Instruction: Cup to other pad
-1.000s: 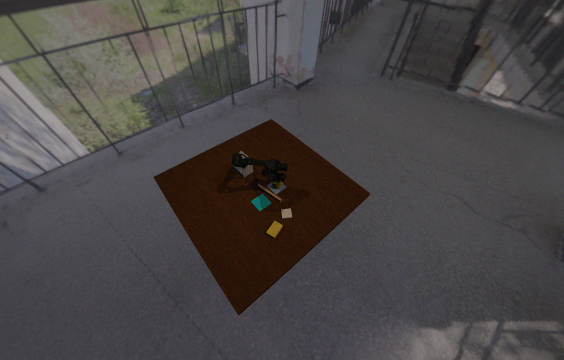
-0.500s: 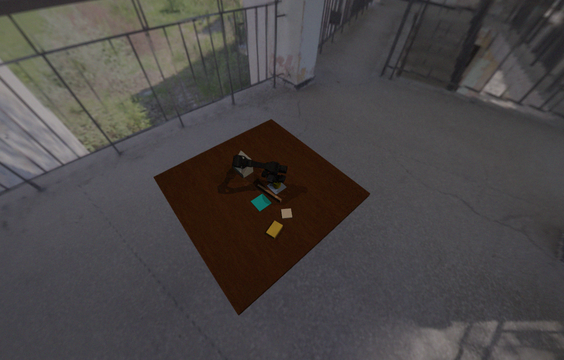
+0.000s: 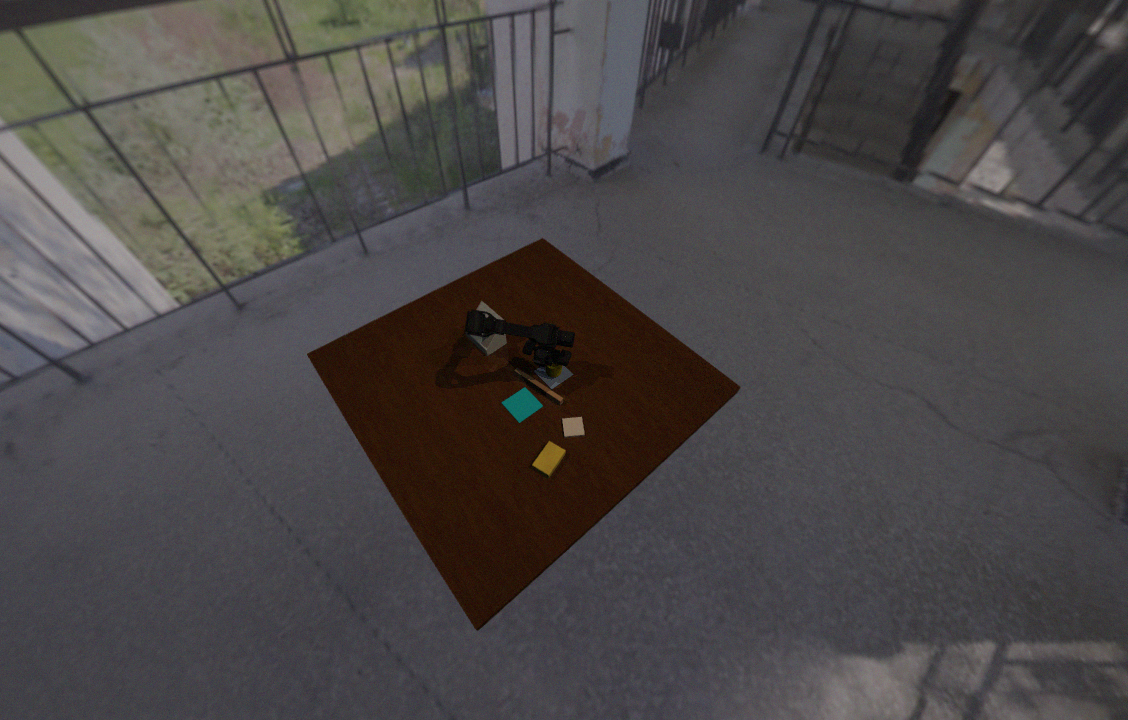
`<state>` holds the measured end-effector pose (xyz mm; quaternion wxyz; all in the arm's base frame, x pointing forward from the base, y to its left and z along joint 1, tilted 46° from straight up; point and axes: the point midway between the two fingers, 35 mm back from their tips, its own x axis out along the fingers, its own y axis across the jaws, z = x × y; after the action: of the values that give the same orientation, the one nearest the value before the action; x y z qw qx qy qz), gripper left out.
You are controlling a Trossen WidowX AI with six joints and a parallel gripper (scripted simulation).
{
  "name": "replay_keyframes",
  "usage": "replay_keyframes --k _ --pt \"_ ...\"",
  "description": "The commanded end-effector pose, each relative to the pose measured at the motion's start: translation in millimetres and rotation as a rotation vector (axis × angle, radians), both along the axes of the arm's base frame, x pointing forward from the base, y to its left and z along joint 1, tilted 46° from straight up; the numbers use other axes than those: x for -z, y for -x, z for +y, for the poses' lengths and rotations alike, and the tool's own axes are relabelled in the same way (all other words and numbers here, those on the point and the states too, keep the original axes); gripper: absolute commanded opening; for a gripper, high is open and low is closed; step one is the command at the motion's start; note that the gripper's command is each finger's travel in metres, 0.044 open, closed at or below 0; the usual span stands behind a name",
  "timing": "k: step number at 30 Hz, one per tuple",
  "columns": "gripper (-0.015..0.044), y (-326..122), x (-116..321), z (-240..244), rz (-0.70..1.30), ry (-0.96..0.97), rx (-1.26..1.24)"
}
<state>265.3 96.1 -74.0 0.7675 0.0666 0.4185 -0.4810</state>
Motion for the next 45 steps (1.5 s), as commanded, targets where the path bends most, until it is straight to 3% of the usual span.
replay_keyframes --k 1,13,29,45 --pt "0.0093 0 0 0 0.000 0.000 0.000" --pt "0.0000 0 0 0 0.000 0.000 0.000" --pt "0.0000 13 -38 38 0.006 0.005 -0.004" --pt "0.0000 14 -36 38 0.009 0.011 -0.013"
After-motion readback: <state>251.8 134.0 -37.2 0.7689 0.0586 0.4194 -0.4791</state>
